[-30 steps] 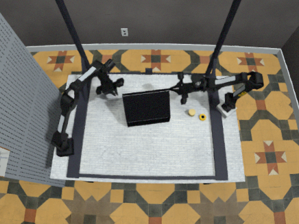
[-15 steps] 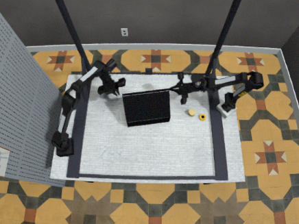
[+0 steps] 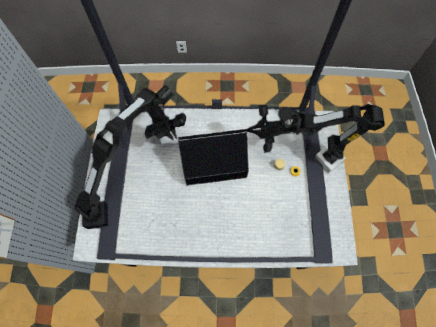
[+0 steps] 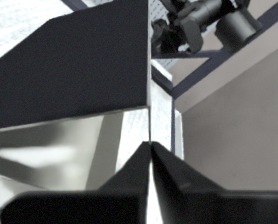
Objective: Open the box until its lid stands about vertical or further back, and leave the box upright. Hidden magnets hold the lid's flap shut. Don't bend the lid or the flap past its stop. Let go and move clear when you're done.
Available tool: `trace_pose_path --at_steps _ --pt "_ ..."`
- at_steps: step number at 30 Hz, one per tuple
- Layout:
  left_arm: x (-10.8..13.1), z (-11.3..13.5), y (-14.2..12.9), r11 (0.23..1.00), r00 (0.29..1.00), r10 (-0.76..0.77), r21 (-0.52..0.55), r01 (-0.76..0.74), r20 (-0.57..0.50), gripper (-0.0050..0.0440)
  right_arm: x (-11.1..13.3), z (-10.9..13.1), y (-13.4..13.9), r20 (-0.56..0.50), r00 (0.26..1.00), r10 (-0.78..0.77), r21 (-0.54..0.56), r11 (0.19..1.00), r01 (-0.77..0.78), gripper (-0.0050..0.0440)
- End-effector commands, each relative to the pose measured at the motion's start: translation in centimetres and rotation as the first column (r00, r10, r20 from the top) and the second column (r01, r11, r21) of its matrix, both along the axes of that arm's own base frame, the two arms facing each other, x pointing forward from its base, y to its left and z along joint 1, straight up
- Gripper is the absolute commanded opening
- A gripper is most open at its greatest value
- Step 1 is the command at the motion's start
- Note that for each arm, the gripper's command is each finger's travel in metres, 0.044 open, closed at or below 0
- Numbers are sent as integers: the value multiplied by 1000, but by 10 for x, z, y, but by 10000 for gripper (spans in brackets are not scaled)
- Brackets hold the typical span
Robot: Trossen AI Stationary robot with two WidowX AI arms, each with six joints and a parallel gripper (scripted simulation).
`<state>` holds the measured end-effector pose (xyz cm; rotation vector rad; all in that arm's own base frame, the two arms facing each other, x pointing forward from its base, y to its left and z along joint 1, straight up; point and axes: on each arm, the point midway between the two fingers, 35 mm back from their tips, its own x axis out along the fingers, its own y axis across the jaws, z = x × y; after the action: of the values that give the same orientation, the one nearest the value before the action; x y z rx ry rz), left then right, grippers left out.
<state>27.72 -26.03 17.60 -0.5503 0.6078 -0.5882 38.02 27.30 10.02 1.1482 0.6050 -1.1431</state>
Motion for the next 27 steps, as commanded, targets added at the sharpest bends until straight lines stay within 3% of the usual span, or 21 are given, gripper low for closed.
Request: trace_pose_path --at_steps 1,27 --pt "1 9 -1 1000 1000 -1 -16 2 19 4 6 7 0 15 1000 -2 12 1000 2 60" --pt "1 9 -1 1000 1000 -1 -16 2 19 4 23 7 -3 23 1000 -3 16 1000 2 60"
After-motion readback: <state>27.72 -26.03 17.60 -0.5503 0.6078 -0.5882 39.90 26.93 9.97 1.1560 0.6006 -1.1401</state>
